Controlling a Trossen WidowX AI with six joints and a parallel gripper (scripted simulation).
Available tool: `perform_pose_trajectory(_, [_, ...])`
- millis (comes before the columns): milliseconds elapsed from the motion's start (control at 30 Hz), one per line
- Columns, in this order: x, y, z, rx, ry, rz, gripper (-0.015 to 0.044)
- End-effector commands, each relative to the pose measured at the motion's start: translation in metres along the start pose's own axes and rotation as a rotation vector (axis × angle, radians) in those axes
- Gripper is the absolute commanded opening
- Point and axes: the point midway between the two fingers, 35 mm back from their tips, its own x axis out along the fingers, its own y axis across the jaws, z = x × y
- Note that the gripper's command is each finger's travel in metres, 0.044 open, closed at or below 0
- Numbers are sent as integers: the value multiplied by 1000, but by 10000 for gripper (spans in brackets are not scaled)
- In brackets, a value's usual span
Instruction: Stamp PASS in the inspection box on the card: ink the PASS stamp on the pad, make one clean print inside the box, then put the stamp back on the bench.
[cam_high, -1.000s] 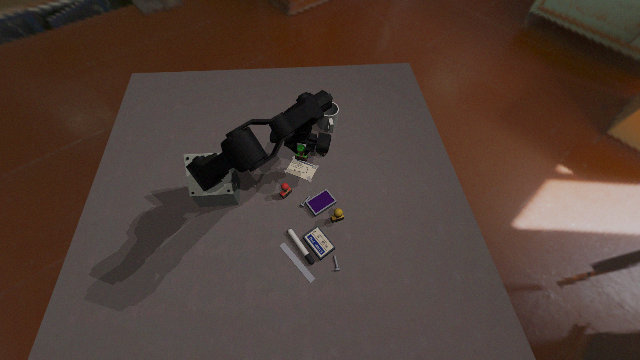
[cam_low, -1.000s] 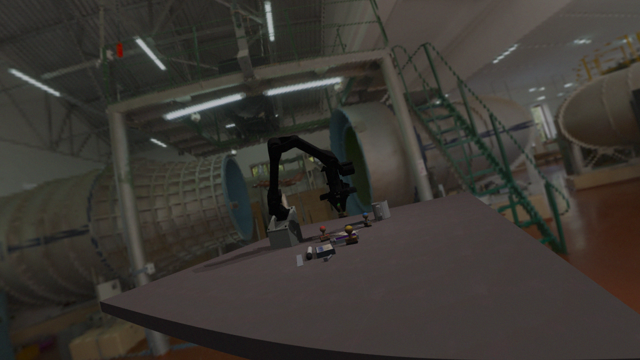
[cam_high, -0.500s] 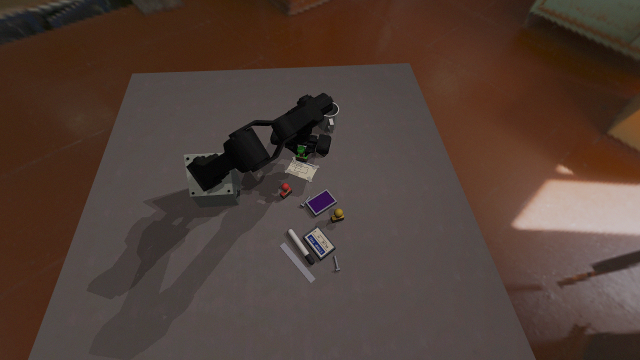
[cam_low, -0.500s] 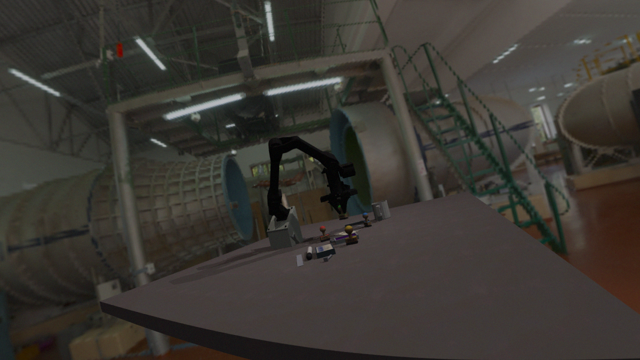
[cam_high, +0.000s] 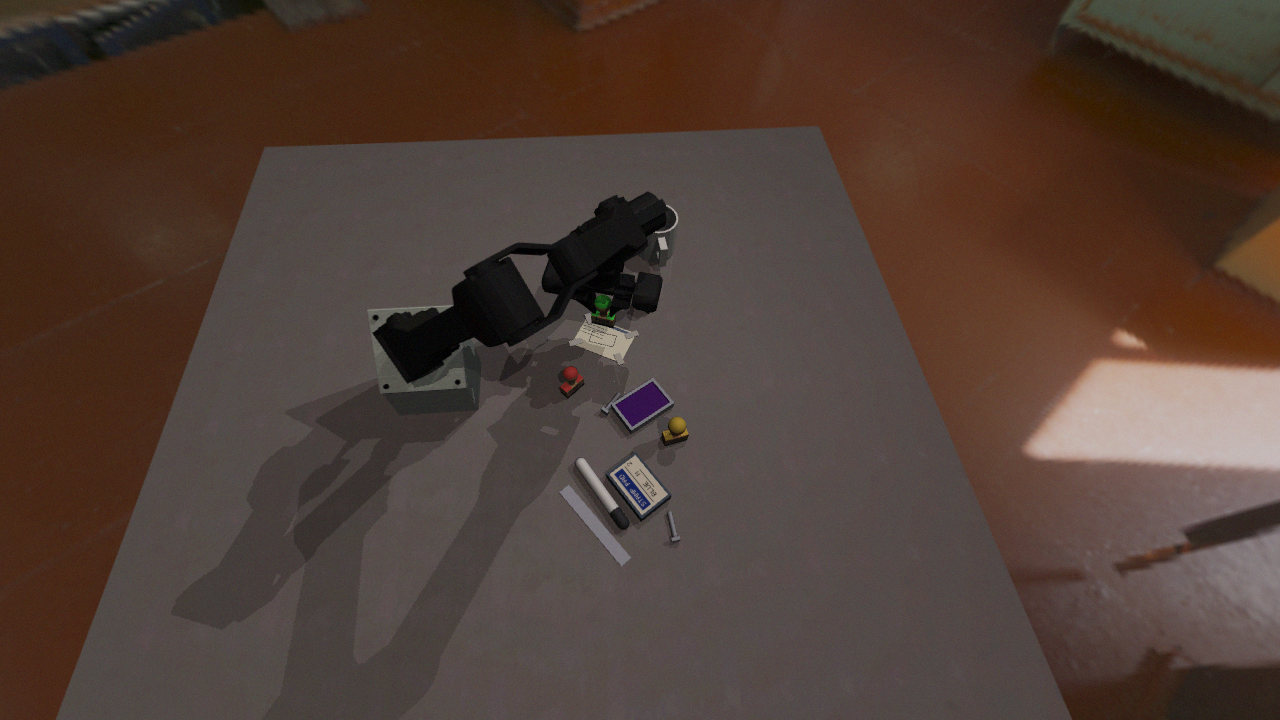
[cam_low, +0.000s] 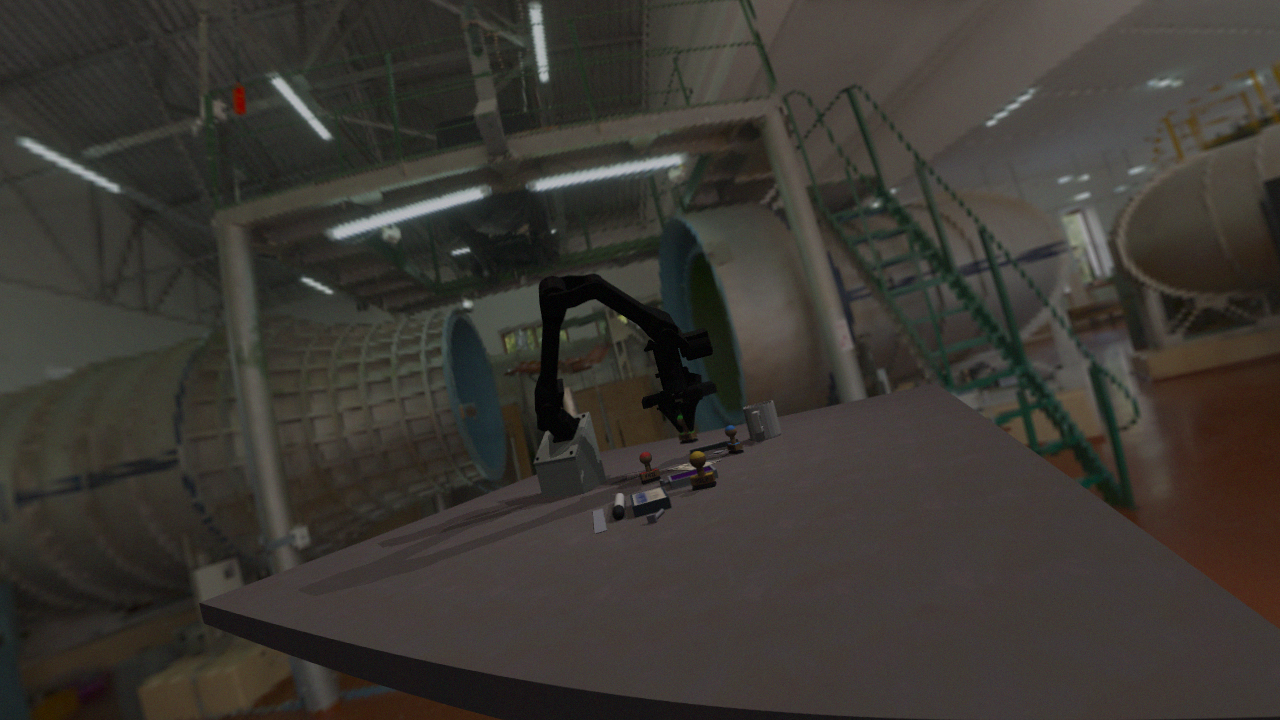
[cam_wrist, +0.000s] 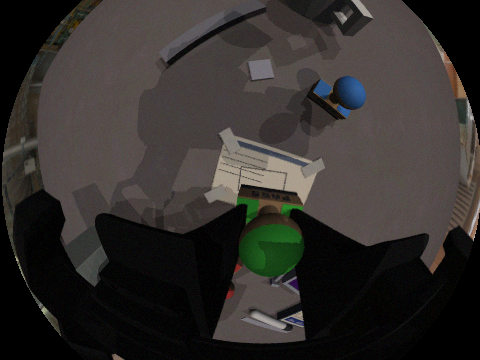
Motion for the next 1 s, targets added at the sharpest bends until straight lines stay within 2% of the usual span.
perform_pose_trajectory(0, [5, 1, -1, -5, 8, 2, 0])
perform_pose_trajectory(967, [25, 0, -2, -8, 6, 2, 0])
